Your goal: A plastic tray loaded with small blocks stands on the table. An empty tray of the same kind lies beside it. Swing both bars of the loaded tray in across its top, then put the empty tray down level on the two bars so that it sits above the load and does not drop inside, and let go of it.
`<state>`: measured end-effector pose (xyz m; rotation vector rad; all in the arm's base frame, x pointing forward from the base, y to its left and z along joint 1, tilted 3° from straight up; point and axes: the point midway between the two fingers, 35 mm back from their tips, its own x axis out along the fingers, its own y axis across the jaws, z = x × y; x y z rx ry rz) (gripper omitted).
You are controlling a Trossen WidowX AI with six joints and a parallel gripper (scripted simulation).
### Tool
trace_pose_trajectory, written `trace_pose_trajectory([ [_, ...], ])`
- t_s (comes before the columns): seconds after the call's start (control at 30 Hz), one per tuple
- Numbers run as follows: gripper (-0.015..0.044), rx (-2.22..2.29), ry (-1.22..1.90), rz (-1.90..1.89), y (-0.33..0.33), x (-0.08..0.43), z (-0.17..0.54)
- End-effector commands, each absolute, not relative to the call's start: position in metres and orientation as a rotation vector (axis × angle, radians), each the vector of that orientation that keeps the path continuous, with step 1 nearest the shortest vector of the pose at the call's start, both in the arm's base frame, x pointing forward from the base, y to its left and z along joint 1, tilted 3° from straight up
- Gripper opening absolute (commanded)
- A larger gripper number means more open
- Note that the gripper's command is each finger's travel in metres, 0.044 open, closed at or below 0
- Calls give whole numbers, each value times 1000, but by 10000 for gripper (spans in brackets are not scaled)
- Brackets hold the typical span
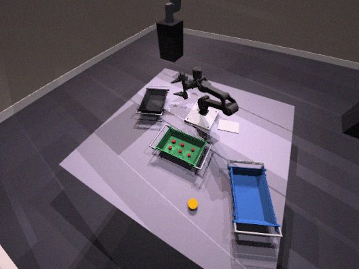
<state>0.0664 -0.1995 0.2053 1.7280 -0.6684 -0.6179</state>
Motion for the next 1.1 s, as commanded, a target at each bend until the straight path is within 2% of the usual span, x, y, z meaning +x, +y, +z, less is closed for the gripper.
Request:
trace_pose_trajectory([
  [0.0, 374, 1728, -668, -618, -199, 66, 205],
  [0.23, 190, 1740, -668, -617, -200, 67, 206],
  [0.37, 85, 1969, -645, -607, -216, 83, 221],
  [0.77, 82, 2617, -339, -923, -260, 188, 224],
  [1.07, 82, 2660, -42, -1413, -236, 293, 194],
])
